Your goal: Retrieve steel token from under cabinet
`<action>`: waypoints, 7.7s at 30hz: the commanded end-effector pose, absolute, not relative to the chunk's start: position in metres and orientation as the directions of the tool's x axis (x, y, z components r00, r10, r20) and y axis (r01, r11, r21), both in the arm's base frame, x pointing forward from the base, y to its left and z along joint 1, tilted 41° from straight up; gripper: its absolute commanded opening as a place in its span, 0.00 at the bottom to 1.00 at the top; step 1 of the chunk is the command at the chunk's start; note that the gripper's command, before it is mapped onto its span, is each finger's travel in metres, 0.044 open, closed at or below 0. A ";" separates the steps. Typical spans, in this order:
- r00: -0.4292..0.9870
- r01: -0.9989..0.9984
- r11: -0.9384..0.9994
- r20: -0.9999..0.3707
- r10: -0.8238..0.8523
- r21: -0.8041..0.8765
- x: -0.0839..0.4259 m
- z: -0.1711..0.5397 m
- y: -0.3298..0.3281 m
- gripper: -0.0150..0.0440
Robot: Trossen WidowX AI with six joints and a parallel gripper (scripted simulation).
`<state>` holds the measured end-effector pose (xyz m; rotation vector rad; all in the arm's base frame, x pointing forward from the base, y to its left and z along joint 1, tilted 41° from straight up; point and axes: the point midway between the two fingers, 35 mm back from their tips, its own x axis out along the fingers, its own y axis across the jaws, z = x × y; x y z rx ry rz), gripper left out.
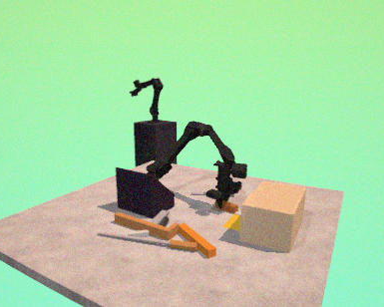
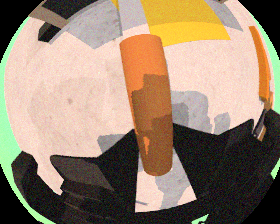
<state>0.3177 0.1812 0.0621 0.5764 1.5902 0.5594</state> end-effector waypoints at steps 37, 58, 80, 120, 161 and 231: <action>-0.079 0.038 0.753 -0.749 0.658 0.657 0.360 0.059 0.182 0.25; -0.078 0.038 0.753 -0.750 0.657 0.657 0.374 0.052 0.177 0.25; -0.078 0.038 0.754 -0.750 0.656 0.656 0.373 0.038 0.161 0.25; -0.080 0.039 0.754 -0.750 0.656 0.656 0.339 0.041 0.161 0.25; -0.082 0.041 0.754 -0.750 0.656 0.656 0.296 0.045 0.161 0.25; -0.086 0.045 0.754 -0.749 0.657 0.655 0.213 0.053 0.161 0.25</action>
